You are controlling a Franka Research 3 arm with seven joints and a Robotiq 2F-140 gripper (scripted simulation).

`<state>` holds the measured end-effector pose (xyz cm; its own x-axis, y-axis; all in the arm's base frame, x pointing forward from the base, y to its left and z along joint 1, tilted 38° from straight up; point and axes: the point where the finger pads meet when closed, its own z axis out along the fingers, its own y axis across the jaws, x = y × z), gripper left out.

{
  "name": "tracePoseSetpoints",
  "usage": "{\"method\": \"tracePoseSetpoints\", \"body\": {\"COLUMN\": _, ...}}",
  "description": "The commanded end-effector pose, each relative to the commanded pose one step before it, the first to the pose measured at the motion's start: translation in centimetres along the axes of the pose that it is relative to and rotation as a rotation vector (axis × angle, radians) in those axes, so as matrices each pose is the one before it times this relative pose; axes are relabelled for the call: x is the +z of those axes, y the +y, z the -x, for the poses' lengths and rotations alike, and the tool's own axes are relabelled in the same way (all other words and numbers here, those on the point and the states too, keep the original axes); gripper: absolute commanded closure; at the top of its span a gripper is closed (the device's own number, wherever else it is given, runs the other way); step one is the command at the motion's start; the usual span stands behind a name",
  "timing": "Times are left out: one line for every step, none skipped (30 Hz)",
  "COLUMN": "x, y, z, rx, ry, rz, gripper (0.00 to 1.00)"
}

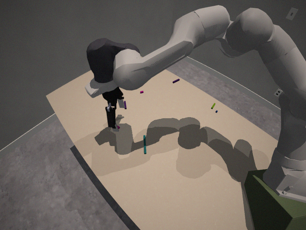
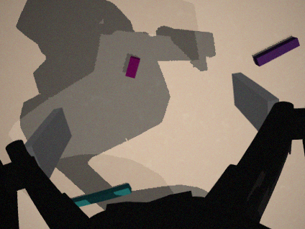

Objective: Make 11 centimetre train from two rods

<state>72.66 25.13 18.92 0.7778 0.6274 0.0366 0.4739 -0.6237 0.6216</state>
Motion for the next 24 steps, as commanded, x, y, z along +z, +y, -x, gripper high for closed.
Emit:
{"method": "tracePoseSetpoints", "body": {"x": -0.144, "y": -0.344, "z": -0.031, "rx": 0.16680, "ry": 0.01507, "rz": 0.00371, "gripper": 0.00}}
{"method": "tracePoseSetpoints", "body": {"x": -0.005, "y": -0.043, "z": 0.054, "rx": 0.01518, "ry": 0.00009, "rz": 0.00014, "gripper": 0.00}}
{"method": "tracePoseSetpoints", "body": {"x": -0.005, "y": -0.042, "z": 0.055, "rx": 0.01520, "ry": 0.00009, "rz": 0.00014, "gripper": 0.00}}
{"method": "tracePoseSetpoints", "body": {"x": 0.000, "y": 0.000, "z": 0.000, "rx": 0.00000, "ry": 0.00000, "rz": 0.00000, "gripper": 0.00}}
{"method": "tracePoseSetpoints", "body": {"x": 0.000, "y": 0.000, "z": 0.000, "rx": 0.00000, "ry": 0.00000, "rz": 0.00000, "gripper": 0.00}}
{"method": "tracePoseSetpoints", "body": {"x": -0.013, "y": -0.111, "z": 0.153, "rx": 0.04145, "ry": 0.00025, "rz": 0.00036, "gripper": 0.00}}
{"method": "tracePoseSetpoints", "body": {"x": -0.005, "y": -0.038, "z": 0.058, "rx": 0.01525, "ry": 0.00009, "rz": 0.00012, "gripper": 0.00}}
{"method": "tracePoseSetpoints", "body": {"x": -0.005, "y": -0.037, "z": 0.059, "rx": 0.01517, "ry": 0.00009, "rz": 0.00012, "gripper": 0.00}}
{"method": "tracePoseSetpoints", "body": {"x": -0.005, "y": -0.036, "z": 0.060, "rx": 0.01515, "ry": 0.00009, "rz": 0.00012, "gripper": 0.00}}
{"method": "tracePoseSetpoints", "body": {"x": -0.005, "y": -0.035, "z": 0.060, "rx": 0.01517, "ry": 0.00009, "rz": 0.00011, "gripper": 0.00}}
{"method": "tracePoseSetpoints", "body": {"x": -0.004, "y": -0.034, "z": 0.061, "rx": 0.01515, "ry": 0.00009, "rz": 0.00011, "gripper": 0.00}}
{"method": "tracePoseSetpoints", "body": {"x": -0.004, "y": -0.033, "z": 0.062, "rx": 0.01517, "ry": 0.00009, "rz": 0.00011, "gripper": 0.00}}
{"method": "tracePoseSetpoints", "body": {"x": -0.004, "y": -0.032, "z": 0.063, "rx": 0.01517, "ry": 0.00009, "rz": 0.00010, "gripper": 0.00}}
{"method": "tracePoseSetpoints", "body": {"x": -0.004, "y": -0.031, "z": 0.063, "rx": 0.01517, "ry": 0.00009, "rz": 0.00010, "gripper": 0.00}}
{"method": "tracePoseSetpoints", "body": {"x": -0.004, "y": -0.030, "z": 0.064, "rx": 0.01518, "ry": 0.00009, "rz": 0.00010, "gripper": 0.00}}
{"method": "tracePoseSetpoints", "body": {"x": -0.004, "y": -0.029, "z": 0.065, "rx": 0.01519, "ry": 0.00009, "rz": 0.00009, "gripper": 0.00}}
{"method": "tracePoseSetpoints", "body": {"x": -0.004, "y": -0.028, "z": 0.065, "rx": 0.01520, "ry": 0.00009, "rz": 0.00009, "gripper": 0.00}}
{"method": "tracePoseSetpoints", "body": {"x": -0.004, "y": -0.027, "z": 0.066, "rx": 0.01521, "ry": 0.00009, "rz": 0.00009, "gripper": 0.00}}
{"method": "tracePoseSetpoints", "body": {"x": -0.004, "y": -0.026, "z": 0.067, "rx": 0.01524, "ry": 0.00009, "rz": 0.00008, "gripper": 0.00}}
{"method": "tracePoseSetpoints", "body": {"x": -0.004, "y": -0.024, "z": 0.067, "rx": 0.01525, "ry": 0.00009, "rz": 0.00008, "gripper": 0.00}}
{"method": "tracePoseSetpoints", "body": {"x": 0.000, "y": 0.000, "z": 0.000, "rx": 0.00000, "ry": 0.00000, "rz": 0.00000, "gripper": 0.00}}
{"method": "tracePoseSetpoints", "body": {"x": 0.000, "y": 0.000, "z": 0.000, "rx": 0.00000, "ry": 0.00000, "rz": 0.00000, "gripper": 0.00}}
{"method": "tracePoseSetpoints", "body": {"x": -0.010, "y": -0.063, "z": 0.185, "rx": 0.04153, "ry": 0.00024, "rz": 0.00020, "gripper": 0.00}}
{"method": "tracePoseSetpoints", "body": {"x": -0.004, "y": -0.020, "z": 0.069, "rx": 0.01529, "ry": 0.00009, "rz": 0.00007, "gripper": 0.00}}
